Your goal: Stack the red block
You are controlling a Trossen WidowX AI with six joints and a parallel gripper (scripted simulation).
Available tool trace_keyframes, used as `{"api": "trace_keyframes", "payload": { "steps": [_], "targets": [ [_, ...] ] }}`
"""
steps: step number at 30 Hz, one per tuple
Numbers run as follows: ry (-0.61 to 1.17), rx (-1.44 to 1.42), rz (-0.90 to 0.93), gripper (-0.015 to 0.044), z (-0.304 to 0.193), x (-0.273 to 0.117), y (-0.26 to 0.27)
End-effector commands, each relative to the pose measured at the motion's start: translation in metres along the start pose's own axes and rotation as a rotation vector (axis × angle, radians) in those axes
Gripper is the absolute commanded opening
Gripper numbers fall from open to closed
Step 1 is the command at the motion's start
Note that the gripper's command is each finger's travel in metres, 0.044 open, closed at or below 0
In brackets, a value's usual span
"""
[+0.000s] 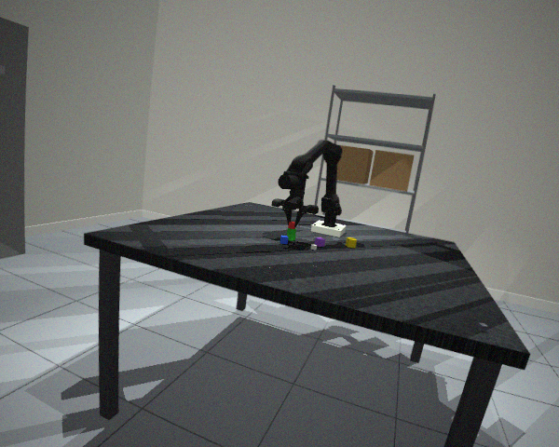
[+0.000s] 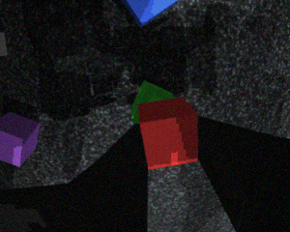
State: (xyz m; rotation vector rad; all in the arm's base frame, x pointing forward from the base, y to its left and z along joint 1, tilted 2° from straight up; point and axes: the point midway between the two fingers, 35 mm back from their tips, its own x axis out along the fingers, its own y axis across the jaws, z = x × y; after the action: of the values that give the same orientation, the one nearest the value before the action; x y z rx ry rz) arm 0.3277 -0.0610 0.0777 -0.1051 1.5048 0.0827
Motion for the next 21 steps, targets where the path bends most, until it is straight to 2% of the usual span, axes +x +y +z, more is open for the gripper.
{"api": "trace_keyframes", "payload": {
  "steps": [1, 13, 21],
  "targets": [
    [0.0, 0.0, 0.0, 0.0131, 0.0001, 0.0006, 0.0],
    [0.0, 0.0, 0.0, 0.044, 0.0001, 0.0006, 0.0],
    [0.0, 0.0, 0.0, 0.044, 0.0001, 0.0006, 0.0]
  ]
}}
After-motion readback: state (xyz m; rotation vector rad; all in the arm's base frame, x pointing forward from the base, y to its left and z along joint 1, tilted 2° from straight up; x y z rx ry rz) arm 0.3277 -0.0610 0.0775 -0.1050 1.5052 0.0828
